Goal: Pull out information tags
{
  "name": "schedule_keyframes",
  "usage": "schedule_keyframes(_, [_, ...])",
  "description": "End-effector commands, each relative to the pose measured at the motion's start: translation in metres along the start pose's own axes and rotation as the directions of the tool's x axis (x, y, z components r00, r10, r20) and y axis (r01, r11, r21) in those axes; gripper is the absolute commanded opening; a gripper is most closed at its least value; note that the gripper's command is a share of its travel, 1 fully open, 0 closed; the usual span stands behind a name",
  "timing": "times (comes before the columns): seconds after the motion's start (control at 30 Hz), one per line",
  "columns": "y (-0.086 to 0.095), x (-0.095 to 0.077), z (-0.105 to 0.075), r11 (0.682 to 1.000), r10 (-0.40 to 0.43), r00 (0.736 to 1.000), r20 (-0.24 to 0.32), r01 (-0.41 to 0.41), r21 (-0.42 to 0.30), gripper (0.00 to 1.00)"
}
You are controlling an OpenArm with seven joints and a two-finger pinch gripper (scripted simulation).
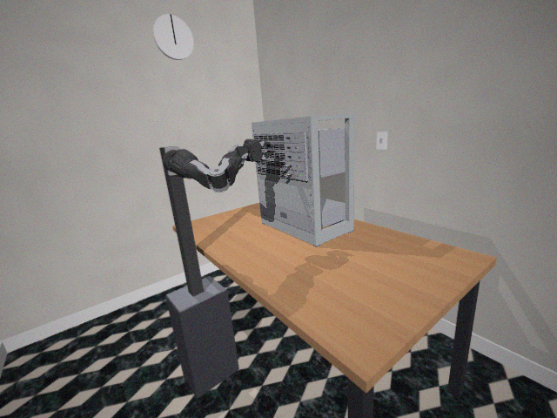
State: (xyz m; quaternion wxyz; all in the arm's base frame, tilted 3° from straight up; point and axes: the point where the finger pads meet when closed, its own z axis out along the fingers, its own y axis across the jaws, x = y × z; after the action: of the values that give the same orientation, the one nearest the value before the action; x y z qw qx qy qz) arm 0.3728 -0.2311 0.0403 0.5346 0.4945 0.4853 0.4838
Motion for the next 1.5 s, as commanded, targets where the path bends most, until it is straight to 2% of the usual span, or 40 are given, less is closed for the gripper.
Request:
schedule_keyframes(0.0, [0.0004,0.0003,0.0000,1.000,-0.001,1.000,-0.001,0.001,0.000,0.10])
schedule_keyframes(1.47, [-0.0023,0.0019,-0.0001,1.000,-0.001,1.000,-0.001,0.001,0.000,0.10])
